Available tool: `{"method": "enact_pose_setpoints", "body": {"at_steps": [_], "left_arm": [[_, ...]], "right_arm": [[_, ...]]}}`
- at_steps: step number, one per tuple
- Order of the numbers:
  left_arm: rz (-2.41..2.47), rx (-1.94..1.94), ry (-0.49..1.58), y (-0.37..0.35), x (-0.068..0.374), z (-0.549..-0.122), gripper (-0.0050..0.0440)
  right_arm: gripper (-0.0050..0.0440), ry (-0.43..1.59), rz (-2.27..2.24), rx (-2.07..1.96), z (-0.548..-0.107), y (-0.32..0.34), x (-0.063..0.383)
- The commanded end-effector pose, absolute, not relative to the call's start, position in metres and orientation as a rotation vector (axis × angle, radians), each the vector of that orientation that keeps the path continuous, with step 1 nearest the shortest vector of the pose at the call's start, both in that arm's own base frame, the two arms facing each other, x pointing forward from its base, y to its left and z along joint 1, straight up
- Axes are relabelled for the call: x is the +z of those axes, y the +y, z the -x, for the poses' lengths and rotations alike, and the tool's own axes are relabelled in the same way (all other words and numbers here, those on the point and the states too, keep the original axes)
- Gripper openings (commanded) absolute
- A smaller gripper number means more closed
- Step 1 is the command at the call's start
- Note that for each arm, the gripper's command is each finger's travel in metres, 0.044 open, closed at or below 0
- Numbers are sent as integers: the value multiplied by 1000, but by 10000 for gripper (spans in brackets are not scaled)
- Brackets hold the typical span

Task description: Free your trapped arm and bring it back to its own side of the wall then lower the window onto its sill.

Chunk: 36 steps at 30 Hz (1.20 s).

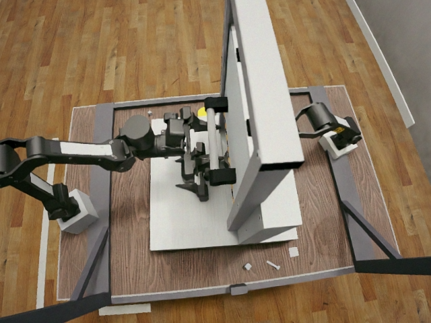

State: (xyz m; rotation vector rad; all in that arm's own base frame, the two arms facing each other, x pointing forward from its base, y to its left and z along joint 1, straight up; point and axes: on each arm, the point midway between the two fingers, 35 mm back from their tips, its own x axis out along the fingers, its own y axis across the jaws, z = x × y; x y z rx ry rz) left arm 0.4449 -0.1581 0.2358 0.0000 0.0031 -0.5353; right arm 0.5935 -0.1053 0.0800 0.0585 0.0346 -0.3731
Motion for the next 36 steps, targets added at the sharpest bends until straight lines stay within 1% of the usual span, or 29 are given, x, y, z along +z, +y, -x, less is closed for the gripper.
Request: {"method": "enact_pose_setpoints", "body": {"at_steps": [1,16,17,19,20,25,33,36], "left_arm": [[-2,-533,-48,-159,259,-444,400],[4,-534,-101,-158,304,-443,400],[3,-534,-90,-158,296,-443,400],[3,-534,-90,-158,296,-443,400],[5,-535,-111,-159,311,-443,400],[8,-532,-148,-158,332,-443,400],[14,-532,-195,-158,339,-442,400],[12,-532,-178,-158,339,-442,400]], "right_arm": [[400,-41,-64,-370,-598,-105,117],[400,-41,-64,-370,-598,-105,117],[400,-41,-64,-370,-598,-105,117],[400,-41,-64,-370,-598,-105,117],[400,-41,-64,-370,-598,-105,117],[400,-41,-64,-370,-598,-105,117],[400,-39,-64,-370,-598,-105,117],[400,-39,-64,-370,-598,-105,117]]}}
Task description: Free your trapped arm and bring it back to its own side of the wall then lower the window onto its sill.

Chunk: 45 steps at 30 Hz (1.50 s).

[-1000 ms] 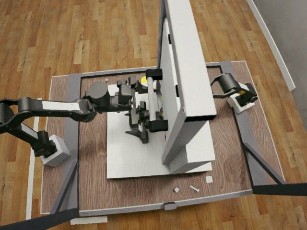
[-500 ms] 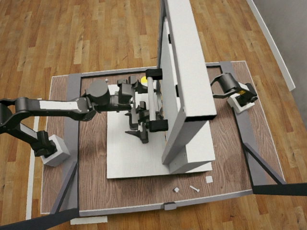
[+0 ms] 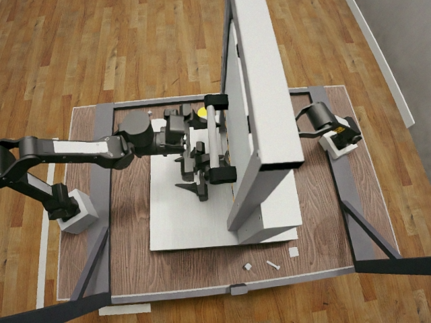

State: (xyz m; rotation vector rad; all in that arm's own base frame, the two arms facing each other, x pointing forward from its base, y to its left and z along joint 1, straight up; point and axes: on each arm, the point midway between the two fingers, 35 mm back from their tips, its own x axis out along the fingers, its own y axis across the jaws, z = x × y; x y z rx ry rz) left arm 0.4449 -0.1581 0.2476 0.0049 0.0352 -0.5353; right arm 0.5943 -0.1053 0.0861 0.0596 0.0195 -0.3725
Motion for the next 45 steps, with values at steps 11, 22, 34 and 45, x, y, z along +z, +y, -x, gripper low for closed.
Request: {"method": "enact_pose_setpoints", "body": {"at_steps": [11,22,34,45], "left_arm": [[16,-532,-211,-158,348,-442,400],[15,-531,-214,-158,354,-442,400],[14,-530,-213,-157,360,-441,400],[11,-530,-213,-157,368,-441,400]], "right_arm": [[400,-39,-64,-370,-598,-105,117],[400,-39,-64,-370,-598,-105,117],[400,-39,-64,-370,-598,-105,117],[400,-39,-64,-370,-598,-105,117]]}}
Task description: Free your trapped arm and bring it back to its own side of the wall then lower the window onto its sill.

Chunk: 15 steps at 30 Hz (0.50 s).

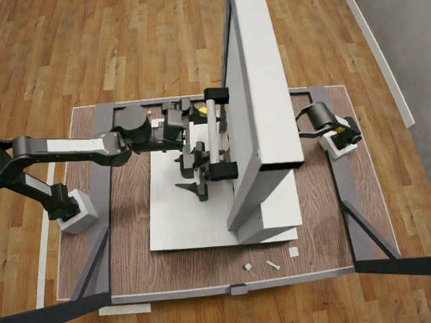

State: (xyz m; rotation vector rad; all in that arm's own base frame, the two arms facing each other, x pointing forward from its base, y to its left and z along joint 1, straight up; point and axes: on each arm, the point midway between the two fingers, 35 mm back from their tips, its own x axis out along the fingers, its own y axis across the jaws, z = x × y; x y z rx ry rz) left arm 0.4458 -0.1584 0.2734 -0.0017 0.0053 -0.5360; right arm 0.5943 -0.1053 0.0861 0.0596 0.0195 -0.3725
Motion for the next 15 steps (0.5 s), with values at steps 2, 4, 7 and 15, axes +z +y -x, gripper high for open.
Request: {"method": "enact_pose_setpoints", "body": {"at_steps": [2,4,7,15], "left_arm": [[12,-530,-211,-157,369,-441,400],[12,-530,-211,-158,371,-441,400],[12,-530,-211,-158,372,-441,400],[12,-530,-212,-158,377,-442,400]], "right_arm": [[400,-17,-62,-370,-583,-99,107],[400,-24,-63,-370,-587,-100,110],[400,-16,-62,-370,-575,-96,107],[400,-20,-64,-370,-555,-88,108]]}}
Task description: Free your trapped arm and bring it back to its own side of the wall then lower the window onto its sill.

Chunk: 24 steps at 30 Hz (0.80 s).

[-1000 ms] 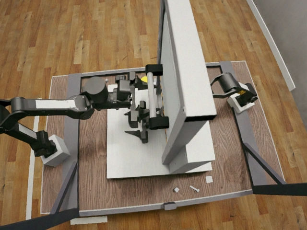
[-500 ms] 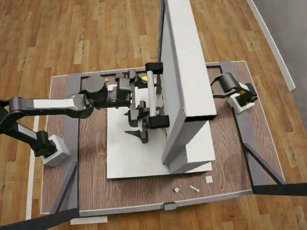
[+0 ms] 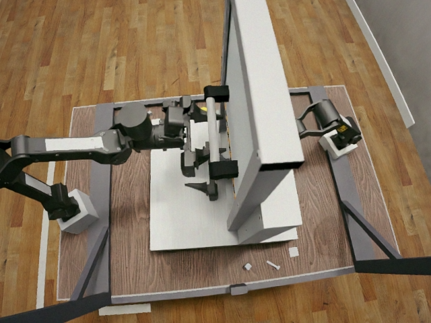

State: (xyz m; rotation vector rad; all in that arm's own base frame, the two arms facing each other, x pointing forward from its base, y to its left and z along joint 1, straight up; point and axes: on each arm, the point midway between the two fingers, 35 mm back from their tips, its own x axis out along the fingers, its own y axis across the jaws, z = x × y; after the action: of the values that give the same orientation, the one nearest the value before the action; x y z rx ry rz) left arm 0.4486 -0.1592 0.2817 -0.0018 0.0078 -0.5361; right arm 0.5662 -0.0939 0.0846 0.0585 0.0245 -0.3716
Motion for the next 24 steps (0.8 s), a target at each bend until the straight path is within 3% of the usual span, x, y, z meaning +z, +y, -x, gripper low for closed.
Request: {"method": "enact_pose_setpoints", "body": {"at_steps": [1,24], "left_arm": [[12,-530,-212,-158,377,-442,400],[12,-530,-212,-158,389,-442,400]], "right_arm": [[400,-21,-65,-370,-553,-87,108],[400,-26,-67,-370,-513,-71,107]]}}
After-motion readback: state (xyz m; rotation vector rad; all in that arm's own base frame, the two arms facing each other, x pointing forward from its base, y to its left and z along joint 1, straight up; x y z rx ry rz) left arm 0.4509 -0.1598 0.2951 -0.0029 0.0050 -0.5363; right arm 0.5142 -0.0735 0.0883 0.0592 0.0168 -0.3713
